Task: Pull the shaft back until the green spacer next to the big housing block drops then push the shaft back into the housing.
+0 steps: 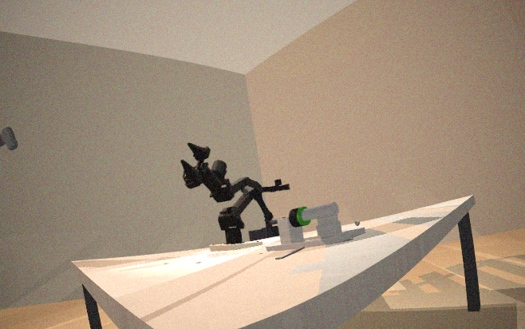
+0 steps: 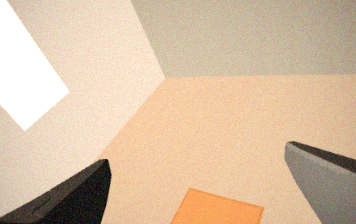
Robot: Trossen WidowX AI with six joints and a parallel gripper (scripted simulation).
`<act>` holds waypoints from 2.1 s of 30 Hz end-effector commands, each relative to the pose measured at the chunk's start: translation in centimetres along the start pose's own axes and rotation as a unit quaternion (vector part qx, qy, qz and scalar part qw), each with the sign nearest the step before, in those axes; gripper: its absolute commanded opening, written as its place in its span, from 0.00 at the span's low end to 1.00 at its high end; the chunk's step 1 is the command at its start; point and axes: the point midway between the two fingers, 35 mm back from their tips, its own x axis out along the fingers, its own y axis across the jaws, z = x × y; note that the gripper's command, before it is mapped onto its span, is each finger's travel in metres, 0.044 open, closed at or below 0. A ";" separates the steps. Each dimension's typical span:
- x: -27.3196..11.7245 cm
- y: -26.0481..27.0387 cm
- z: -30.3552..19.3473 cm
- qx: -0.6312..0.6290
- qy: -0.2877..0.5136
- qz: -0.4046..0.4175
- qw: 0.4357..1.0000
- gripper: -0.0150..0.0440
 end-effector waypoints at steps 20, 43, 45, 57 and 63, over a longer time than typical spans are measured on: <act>-7.4 -19.2 -19.0 -0.467 0.604 -0.055 0.644 1.00; -14.7 -21.1 -23.3 -0.473 0.731 0.088 0.484 1.00; -14.7 -21.1 -23.3 -0.473 0.731 0.088 0.484 1.00; -14.7 -21.1 -23.3 -0.473 0.731 0.088 0.484 1.00; -14.7 -21.1 -23.3 -0.473 0.731 0.088 0.484 1.00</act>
